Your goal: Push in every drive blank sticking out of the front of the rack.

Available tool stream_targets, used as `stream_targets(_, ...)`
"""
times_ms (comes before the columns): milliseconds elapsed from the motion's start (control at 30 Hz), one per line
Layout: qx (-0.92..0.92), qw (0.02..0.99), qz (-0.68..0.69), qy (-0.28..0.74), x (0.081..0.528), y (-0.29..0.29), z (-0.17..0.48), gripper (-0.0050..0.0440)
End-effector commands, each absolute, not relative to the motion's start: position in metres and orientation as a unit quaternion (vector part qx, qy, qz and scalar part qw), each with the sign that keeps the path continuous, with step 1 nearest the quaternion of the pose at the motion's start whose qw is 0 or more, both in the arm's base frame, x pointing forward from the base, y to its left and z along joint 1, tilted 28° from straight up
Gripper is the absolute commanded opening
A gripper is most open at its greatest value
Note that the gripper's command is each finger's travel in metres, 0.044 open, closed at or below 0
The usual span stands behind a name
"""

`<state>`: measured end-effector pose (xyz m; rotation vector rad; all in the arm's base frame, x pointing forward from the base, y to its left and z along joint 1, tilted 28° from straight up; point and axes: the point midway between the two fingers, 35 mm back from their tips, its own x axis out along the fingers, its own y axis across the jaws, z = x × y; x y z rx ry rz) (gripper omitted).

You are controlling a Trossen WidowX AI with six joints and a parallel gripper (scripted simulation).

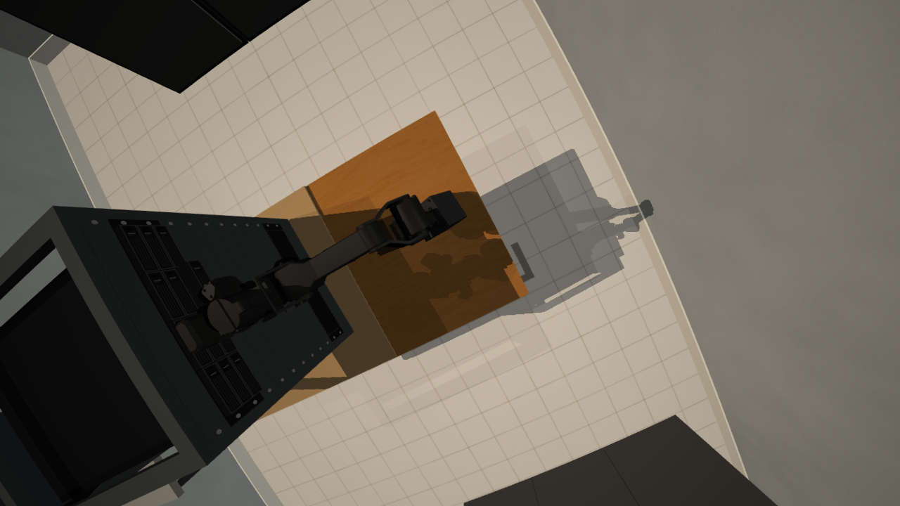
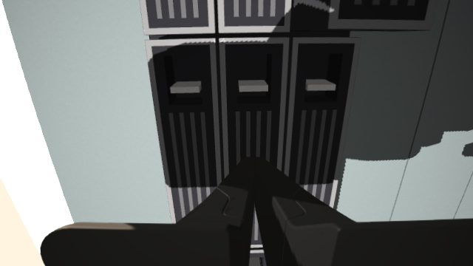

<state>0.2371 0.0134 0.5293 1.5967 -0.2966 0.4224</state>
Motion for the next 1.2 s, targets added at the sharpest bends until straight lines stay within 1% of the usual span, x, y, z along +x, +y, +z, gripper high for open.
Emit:
stream_targets(0, 0.704, 0.667, 0.198, -0.142, 0.2298, 0.0134, 0.5403, -0.0050)
stream_targets(1167, 0.704, 0.667, 0.198, -0.142, 0.2335, 0.0137, 0.5423, -0.0050)
